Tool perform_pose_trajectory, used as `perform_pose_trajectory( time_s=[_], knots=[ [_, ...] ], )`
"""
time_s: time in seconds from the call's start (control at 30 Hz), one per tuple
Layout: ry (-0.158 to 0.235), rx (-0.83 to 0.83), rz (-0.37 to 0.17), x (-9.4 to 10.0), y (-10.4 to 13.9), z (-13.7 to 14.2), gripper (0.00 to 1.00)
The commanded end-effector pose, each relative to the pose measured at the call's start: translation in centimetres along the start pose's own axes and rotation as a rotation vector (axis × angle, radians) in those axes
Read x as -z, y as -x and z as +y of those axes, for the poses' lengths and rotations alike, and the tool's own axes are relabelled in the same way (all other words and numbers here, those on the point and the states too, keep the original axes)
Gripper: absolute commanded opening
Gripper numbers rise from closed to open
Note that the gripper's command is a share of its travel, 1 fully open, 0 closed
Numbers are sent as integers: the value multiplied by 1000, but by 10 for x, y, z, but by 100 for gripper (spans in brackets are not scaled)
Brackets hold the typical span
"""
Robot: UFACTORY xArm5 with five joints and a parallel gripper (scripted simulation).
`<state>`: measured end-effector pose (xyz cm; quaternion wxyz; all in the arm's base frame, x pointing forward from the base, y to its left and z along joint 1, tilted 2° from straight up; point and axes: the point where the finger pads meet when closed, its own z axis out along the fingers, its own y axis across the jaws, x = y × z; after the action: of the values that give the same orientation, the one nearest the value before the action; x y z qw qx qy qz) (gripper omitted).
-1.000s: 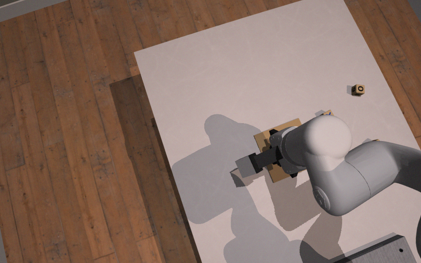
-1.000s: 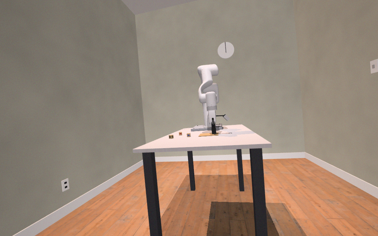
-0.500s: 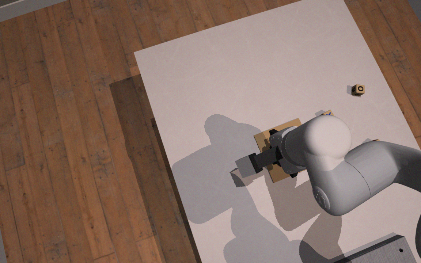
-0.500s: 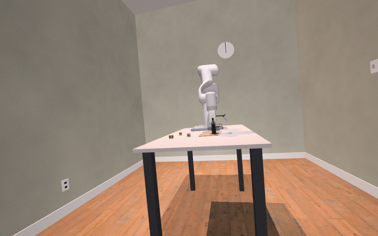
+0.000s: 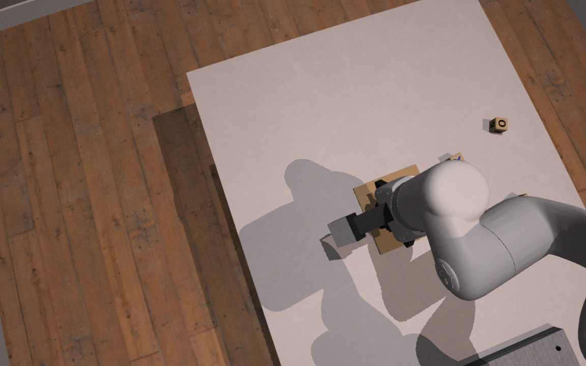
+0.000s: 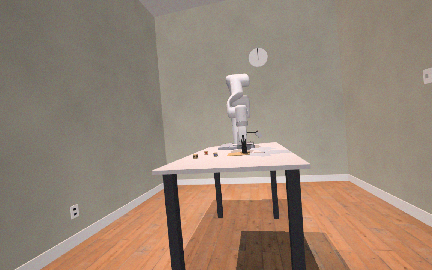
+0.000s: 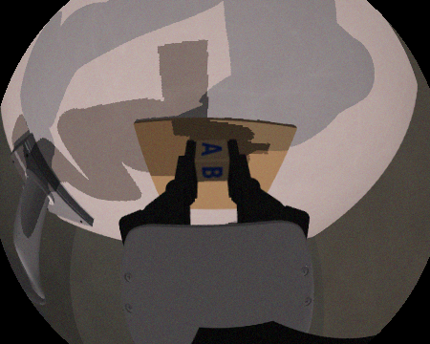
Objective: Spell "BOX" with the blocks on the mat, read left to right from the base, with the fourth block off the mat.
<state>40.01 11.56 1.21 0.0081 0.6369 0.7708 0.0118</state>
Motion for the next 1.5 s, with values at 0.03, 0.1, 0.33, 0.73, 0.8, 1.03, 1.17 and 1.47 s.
perform_pose_trajectory(
  time_s=[0.03, 0.1, 0.33, 0.73, 0.8, 1.03, 1.17, 1.47],
  knots=[
    [3, 0, 0, 1, 0, 1, 21],
    [3, 0, 0, 1, 0, 1, 21],
    [3, 0, 0, 1, 0, 1, 30],
    [3, 0, 0, 1, 0, 1, 42],
    [3, 0, 0, 1, 0, 1, 42],
    [3, 0, 0, 1, 0, 1, 42],
    [3, 0, 0, 3, 0, 1, 42],
    [4, 0, 0, 35, 0, 1, 42]
  ],
)
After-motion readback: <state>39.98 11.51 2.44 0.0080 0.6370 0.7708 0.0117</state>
